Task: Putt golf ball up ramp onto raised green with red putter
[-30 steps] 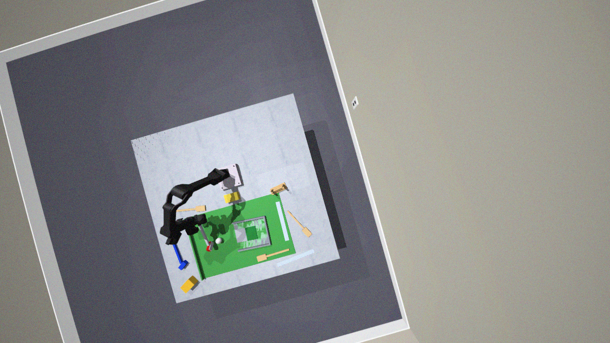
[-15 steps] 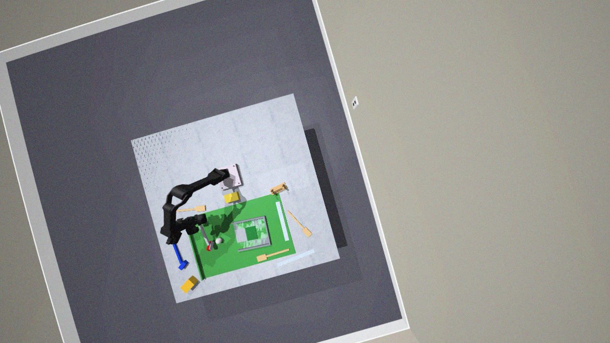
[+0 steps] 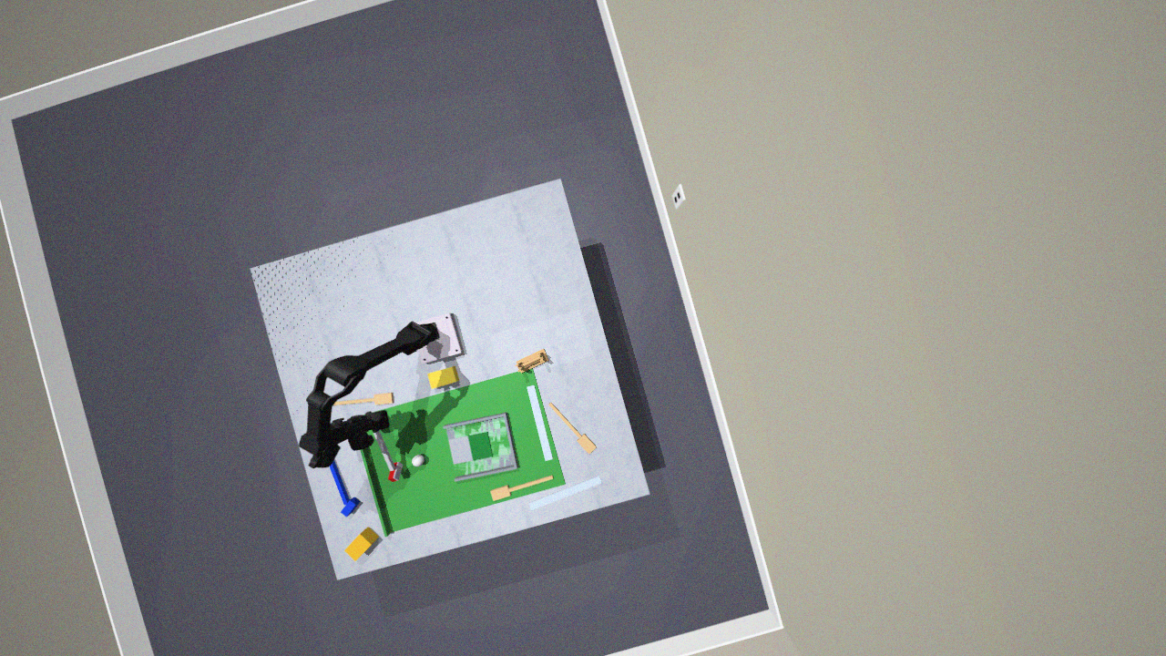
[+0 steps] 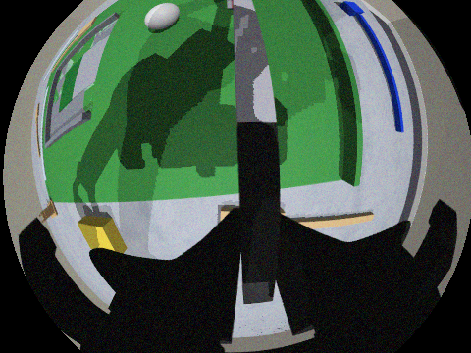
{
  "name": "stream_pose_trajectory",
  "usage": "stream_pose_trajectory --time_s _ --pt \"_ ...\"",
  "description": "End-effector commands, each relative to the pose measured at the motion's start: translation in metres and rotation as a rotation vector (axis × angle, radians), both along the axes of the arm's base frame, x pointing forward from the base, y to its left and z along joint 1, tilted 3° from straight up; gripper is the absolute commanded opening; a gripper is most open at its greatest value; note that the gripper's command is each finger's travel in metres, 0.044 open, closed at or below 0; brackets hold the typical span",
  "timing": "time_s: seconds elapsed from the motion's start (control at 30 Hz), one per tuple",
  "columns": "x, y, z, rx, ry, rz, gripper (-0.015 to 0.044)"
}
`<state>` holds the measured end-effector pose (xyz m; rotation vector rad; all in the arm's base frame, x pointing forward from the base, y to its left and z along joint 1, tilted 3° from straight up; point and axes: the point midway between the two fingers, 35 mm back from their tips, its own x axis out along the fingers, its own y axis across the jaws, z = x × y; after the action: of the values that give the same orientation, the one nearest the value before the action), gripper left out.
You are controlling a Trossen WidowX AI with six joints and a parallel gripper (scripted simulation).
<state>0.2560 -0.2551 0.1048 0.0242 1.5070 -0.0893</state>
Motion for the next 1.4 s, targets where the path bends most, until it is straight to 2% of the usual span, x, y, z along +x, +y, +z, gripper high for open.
stream_pose_trajectory --time_s 0.0,0.37,0.57,0.93,1.37 --pt "0.005 0.016 0.000 0.001 -0.001 0.000 0.0000" --pt "0.010 0.133 -0.005 0.008 -0.004 0.005 0.0000" --pt "0.010 0.134 0.003 0.008 -0.004 0.005 0.0000" --pt "0.005 0.136 0.054 0.008 -0.004 0.005 0.0000" --pt "0.006 0.136 0.046 0.012 0.000 0.012 0.0000"
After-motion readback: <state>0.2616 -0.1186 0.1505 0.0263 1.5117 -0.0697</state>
